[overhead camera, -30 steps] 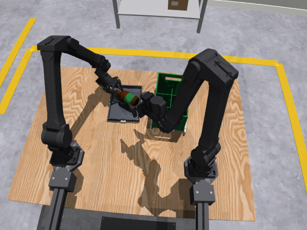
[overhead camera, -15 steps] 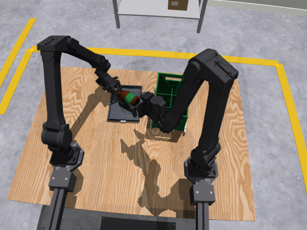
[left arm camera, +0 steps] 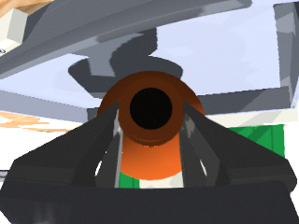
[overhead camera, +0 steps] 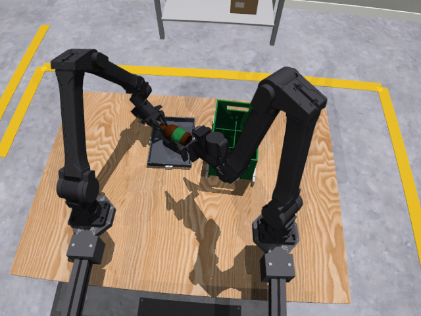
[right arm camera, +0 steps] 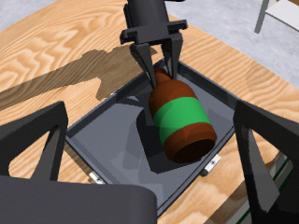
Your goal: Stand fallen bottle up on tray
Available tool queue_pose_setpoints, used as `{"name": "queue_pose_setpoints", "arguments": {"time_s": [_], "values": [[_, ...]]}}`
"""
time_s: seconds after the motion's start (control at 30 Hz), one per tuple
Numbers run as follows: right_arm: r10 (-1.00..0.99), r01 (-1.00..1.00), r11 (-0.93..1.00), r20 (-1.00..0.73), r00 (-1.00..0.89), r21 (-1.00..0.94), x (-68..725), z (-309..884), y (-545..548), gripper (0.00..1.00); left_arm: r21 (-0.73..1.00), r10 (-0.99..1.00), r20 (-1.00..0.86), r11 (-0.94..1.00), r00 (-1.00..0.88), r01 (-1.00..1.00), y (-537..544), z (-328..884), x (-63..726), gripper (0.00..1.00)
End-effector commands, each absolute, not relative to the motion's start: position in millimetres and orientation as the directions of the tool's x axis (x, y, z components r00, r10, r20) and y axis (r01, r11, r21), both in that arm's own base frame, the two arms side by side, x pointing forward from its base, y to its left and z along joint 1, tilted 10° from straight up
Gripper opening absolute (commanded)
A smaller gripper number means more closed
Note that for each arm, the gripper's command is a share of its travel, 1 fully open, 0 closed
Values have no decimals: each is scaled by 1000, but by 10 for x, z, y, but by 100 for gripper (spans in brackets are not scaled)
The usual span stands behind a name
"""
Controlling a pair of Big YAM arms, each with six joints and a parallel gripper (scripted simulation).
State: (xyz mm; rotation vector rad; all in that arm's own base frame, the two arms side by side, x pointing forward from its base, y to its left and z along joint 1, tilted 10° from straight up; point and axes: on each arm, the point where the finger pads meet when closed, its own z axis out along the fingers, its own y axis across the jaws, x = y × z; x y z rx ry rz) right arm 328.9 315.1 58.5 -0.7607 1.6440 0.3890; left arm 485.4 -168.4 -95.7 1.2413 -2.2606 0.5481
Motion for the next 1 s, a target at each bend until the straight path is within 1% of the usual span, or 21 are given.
{"name": "queue_pose_setpoints", "arguments": {"time_s": [0.0,0.07,0.1,0.53,0.67,0.7,0.97], "values": [[-253,-666,729,-967,-44,-160,3314,649,3171,100,-114,-655,597,503,-463,-857,-1701,-923,4878,0],[-253,-666,729,-967,-44,-160,3314,649,3171,100,-106,-657,600,501,-457,-859,-1732,-887,4851,23],[-253,-666,729,-967,-44,-160,3314,649,3171,100,-109,-656,599,502,-460,-858,-1738,-796,4833,24],[-253,-666,729,-967,-44,-160,3314,649,3171,100,-120,-652,596,505,-469,-855,-1819,-2,4732,24],[-237,-663,731,-971,-31,-158,3348,736,3207,100,-122,-658,593,496,-464,-860,-1841,3,4727,24],[-247,-666,730,-968,-44,-156,3343,717,3208,100,-100,-666,600,488,-444,-867,-1860,-22,4606,24],[-267,-675,726,-958,-104,-129,3290,925,3331,100,-112,-661,597,492,-454,-864,-2020,77,4395,24]]}}
